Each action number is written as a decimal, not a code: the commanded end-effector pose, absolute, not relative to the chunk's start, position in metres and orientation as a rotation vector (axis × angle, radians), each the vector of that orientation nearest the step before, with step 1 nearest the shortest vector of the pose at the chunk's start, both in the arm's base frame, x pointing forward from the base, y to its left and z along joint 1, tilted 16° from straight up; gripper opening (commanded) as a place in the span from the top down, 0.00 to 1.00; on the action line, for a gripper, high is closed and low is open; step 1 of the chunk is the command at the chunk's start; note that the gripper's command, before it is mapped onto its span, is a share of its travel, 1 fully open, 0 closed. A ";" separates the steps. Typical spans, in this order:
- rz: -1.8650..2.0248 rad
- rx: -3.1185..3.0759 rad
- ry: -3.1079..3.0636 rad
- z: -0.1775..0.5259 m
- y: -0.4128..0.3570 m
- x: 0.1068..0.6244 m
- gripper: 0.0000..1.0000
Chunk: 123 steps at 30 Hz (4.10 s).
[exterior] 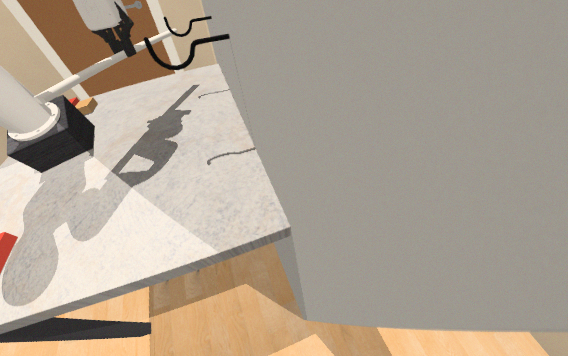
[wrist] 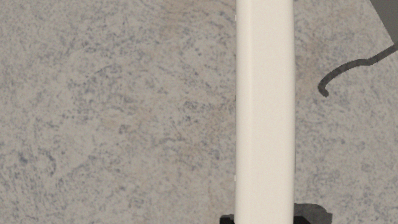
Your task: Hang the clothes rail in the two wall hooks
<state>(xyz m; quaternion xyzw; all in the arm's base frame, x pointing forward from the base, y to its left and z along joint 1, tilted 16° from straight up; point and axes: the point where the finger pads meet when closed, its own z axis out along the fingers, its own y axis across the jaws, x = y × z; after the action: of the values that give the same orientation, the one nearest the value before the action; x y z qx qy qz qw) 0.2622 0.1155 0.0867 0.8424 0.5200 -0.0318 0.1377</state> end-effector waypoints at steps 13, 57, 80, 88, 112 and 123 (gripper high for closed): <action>-0.087 2.437 1.504 0.119 0.108 0.262 1.00; -0.087 2.437 1.504 0.192 0.087 0.259 1.00; -0.087 2.437 1.504 0.232 0.075 0.258 1.00; -0.087 2.437 1.504 0.234 0.075 0.258 1.00; -0.097 2.400 1.565 0.234 0.075 0.258 1.00; -0.106 2.365 1.620 0.234 0.075 0.258 1.00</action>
<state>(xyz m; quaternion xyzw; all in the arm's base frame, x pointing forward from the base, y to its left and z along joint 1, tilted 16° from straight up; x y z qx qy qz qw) 0.2570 0.0741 0.2328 0.8218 0.5519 -0.0373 0.1364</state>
